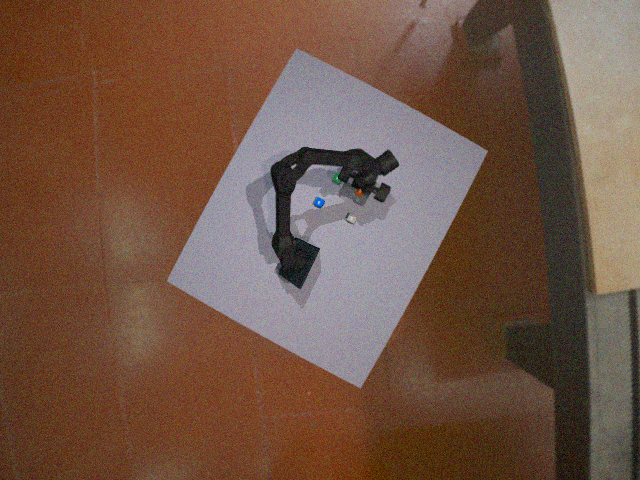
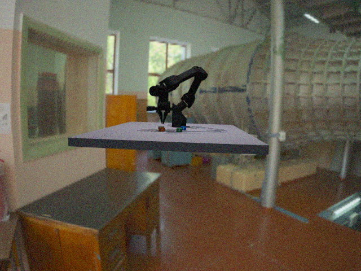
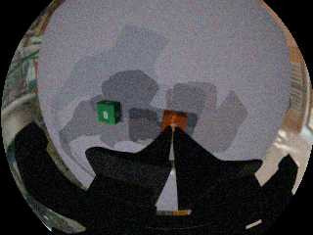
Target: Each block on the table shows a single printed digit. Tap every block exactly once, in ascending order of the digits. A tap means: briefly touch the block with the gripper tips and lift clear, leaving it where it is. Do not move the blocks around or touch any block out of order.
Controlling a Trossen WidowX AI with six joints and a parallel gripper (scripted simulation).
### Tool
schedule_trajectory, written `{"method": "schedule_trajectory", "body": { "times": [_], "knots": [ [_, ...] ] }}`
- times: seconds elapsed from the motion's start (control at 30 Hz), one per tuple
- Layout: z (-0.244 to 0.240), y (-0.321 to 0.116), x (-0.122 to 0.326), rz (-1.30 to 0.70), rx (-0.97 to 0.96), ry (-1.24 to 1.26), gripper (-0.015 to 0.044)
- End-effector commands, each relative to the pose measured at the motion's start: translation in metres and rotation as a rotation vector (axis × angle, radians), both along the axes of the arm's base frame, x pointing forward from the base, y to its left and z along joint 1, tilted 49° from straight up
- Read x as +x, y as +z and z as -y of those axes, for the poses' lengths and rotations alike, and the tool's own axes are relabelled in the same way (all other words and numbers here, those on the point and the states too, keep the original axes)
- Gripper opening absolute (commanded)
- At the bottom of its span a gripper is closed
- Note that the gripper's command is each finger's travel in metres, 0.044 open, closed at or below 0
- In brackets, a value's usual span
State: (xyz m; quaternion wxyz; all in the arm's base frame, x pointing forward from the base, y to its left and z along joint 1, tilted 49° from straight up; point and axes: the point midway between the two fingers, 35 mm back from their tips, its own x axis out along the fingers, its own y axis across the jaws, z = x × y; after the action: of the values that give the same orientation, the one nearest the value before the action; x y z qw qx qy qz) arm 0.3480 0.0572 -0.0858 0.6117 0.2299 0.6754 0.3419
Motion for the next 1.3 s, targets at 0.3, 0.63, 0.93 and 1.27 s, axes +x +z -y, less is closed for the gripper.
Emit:
{"method": "schedule_trajectory", "body": {
  "times": [0.3,0.63,0.93,1.27],
  "knots": [
    [-0.01,-0.009,-0.001,0.001,0.004,-0.004,0.002],
    [-0.022,-0.019,-0.004,0.0,0.005,-0.004,0.002],
    [0.0,0.0,0.001,0.001,0.003,-0.004,0.002],
    [0.06,0.054,0.012,0.001,-0.001,-0.004,0.002]
  ]
}}
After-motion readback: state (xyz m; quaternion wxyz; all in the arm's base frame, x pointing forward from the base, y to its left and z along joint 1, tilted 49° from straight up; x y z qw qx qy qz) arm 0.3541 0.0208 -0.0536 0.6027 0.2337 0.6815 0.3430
